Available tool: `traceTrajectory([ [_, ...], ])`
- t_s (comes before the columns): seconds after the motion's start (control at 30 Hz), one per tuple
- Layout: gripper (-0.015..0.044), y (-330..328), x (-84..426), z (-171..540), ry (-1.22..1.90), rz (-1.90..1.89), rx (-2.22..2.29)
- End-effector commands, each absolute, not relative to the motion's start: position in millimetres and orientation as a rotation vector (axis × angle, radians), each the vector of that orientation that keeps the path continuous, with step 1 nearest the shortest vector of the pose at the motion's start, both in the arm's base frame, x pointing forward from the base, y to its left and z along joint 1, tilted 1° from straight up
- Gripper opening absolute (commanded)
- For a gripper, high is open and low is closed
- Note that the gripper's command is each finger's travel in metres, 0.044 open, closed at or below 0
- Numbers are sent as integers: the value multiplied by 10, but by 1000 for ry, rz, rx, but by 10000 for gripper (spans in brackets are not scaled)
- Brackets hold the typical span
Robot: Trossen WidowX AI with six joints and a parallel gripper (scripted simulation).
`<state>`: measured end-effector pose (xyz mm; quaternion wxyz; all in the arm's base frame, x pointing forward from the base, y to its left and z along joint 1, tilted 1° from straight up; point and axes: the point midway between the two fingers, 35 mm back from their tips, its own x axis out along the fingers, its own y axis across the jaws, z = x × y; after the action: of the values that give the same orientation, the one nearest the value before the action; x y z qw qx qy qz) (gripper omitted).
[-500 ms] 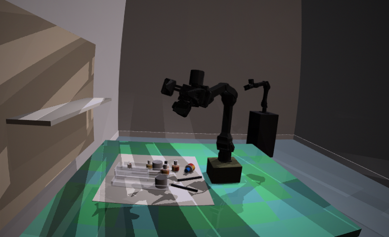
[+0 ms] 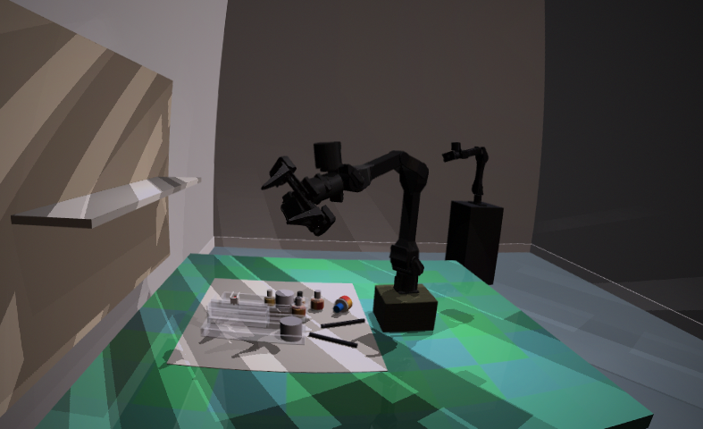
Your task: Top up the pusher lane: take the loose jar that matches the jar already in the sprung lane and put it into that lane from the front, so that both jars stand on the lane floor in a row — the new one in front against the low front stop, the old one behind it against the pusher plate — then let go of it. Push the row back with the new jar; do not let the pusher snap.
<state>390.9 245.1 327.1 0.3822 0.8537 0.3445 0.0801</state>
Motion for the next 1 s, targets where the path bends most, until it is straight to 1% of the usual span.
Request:
traceTrajectory([
  [0.0,440,1960,4128,2706,770,36,1876],
  [0.23,440,1369,4204,2210,735,-111,1532],
  [0.47,440,765,4118,1744,787,-235,1183],
  [0.7,440,169,3852,1344,910,-328,861],
  [0.97,440,-392,3387,942,1141,-325,497],
])
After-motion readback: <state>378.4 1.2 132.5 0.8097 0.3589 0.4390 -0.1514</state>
